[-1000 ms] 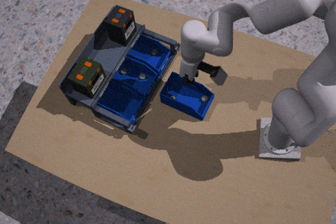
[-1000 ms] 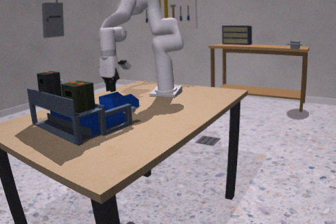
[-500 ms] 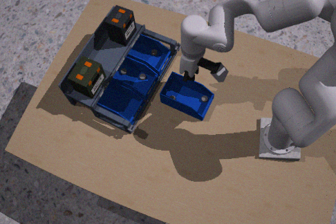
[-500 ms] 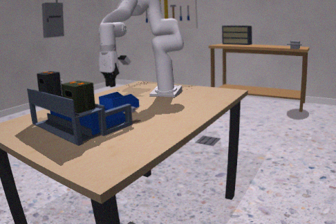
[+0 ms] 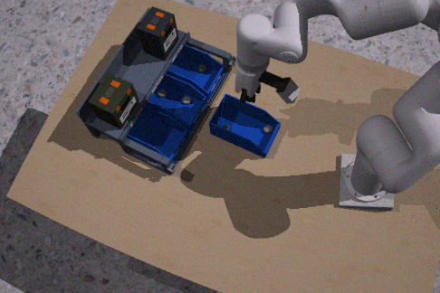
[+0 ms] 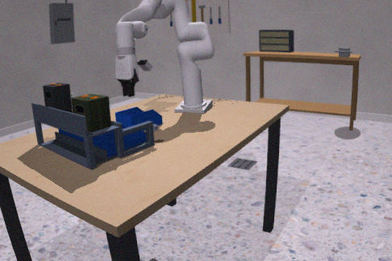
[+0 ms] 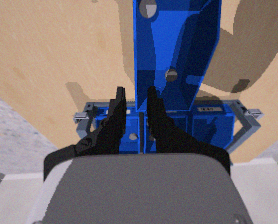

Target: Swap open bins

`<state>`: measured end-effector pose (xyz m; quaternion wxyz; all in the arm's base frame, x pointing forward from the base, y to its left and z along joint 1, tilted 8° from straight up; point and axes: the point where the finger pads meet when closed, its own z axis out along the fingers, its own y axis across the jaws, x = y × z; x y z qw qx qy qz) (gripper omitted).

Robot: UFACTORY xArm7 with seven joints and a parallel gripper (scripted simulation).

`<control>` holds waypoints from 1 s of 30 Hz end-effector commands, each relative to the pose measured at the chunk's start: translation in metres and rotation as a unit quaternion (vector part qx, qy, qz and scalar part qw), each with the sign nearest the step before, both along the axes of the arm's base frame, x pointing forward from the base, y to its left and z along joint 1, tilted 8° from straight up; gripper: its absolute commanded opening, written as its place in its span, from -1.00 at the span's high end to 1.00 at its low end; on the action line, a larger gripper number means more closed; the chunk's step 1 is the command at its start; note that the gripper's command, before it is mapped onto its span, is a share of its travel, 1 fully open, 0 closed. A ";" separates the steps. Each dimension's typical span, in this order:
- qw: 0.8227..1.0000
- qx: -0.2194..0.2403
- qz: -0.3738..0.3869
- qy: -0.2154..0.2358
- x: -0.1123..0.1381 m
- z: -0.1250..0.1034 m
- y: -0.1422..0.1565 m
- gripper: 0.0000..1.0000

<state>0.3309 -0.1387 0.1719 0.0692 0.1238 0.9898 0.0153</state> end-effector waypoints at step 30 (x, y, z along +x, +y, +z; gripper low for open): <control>1.000 -0.001 0.000 -0.002 -0.001 0.014 -0.001 1.00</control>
